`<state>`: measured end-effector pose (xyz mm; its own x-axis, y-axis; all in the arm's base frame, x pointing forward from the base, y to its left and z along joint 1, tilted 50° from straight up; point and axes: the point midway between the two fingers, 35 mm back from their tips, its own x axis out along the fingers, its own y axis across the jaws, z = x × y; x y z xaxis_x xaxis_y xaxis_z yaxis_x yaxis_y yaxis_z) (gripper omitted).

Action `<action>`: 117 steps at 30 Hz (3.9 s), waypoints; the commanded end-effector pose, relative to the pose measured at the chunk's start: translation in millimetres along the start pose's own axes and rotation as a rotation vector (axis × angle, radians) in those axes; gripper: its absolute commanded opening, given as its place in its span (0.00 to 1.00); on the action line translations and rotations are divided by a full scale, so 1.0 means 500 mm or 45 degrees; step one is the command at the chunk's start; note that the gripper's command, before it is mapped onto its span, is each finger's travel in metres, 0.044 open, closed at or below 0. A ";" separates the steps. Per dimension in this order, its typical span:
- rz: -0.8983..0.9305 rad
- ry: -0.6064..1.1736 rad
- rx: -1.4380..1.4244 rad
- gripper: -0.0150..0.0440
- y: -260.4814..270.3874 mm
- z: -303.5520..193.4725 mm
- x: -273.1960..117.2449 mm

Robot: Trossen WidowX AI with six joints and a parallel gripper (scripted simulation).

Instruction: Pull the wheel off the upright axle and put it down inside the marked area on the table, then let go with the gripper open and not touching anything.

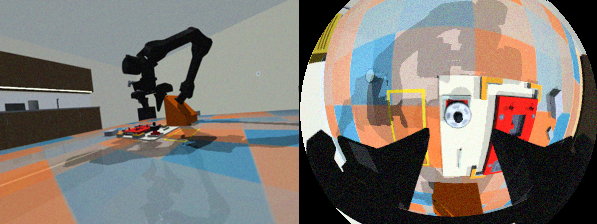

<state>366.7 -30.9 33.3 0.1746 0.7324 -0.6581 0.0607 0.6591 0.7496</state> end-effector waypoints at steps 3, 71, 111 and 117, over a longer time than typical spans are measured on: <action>0.009 0.009 0.012 0.76 0.001 -0.004 0.078; 0.009 0.018 0.005 0.25 0.002 -0.006 0.103; 0.010 0.013 0.009 0.25 0.002 -0.006 0.077; 0.011 0.012 0.009 0.25 0.002 -0.006 0.073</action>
<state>369.2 -1.5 7.6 0.1621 0.7395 -0.6534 0.0731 0.6513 0.7553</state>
